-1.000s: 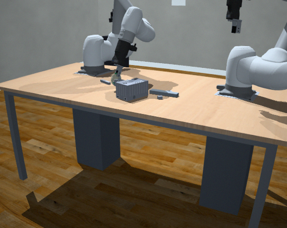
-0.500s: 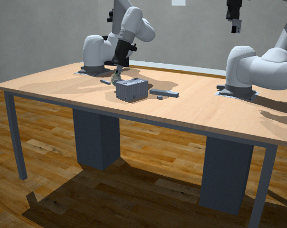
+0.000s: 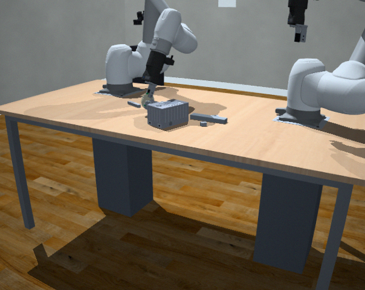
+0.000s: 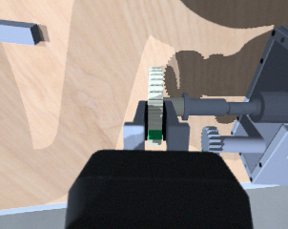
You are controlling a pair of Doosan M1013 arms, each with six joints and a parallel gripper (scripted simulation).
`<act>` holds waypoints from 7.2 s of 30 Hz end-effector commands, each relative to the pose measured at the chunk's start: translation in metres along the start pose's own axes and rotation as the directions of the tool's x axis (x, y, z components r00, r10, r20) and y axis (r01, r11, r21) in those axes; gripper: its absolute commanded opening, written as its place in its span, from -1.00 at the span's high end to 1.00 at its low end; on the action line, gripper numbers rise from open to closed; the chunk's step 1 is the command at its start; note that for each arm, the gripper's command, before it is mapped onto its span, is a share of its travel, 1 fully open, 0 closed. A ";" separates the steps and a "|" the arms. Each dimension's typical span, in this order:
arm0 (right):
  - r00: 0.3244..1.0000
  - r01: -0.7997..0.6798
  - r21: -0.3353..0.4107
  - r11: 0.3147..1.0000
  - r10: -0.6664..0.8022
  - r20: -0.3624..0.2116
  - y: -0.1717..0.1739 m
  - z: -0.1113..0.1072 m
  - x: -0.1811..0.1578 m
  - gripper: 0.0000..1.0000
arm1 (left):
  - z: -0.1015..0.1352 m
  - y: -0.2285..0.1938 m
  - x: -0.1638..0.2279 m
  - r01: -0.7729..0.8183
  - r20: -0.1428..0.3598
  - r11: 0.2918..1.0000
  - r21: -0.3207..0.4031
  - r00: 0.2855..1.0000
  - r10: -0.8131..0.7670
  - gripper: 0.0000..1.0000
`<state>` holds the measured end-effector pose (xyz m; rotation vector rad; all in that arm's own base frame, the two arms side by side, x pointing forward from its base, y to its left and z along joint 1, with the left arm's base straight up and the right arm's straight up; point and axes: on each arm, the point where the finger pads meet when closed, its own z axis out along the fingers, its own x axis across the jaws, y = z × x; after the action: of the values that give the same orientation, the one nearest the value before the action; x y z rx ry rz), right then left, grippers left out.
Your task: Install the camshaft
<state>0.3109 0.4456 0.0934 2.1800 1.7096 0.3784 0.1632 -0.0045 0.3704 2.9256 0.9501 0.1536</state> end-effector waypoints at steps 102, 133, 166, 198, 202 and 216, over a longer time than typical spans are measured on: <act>1.000 -0.009 0.006 1.000 0.008 0.001 -0.002 -0.002 0.016 0.42 | 0.000 0.000 0.000 0.000 -0.001 1.000 0.000 1.000 0.000 -1.00; 1.000 -0.008 0.006 1.000 0.008 0.002 -0.003 -0.002 0.026 0.42 | 0.000 0.000 0.000 0.000 -0.001 1.000 0.000 1.000 0.000 -1.00; 1.000 -0.009 0.006 1.000 0.009 0.001 -0.003 -0.003 0.029 0.42 | 0.000 0.000 0.000 0.000 -0.001 1.000 0.000 1.000 0.000 -1.00; 1.000 -0.008 0.006 1.000 0.008 0.002 -0.003 -0.002 0.031 0.42 | 0.000 0.000 0.000 0.000 -0.001 1.000 0.000 1.000 0.000 -1.00; 1.000 -0.008 0.006 1.000 0.008 0.002 -0.003 -0.002 0.033 0.42 | 0.000 0.000 0.000 0.000 -0.001 1.000 0.000 1.000 0.000 -1.00; 1.000 -0.008 0.006 1.000 0.008 0.000 -0.003 -0.002 0.044 0.42 | 0.000 0.000 0.000 0.000 -0.001 1.000 0.000 1.000 0.000 -1.00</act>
<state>0.3189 0.4806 0.0926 2.1803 1.7076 0.3726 0.1632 -0.0045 0.3704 2.9256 0.9501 0.1536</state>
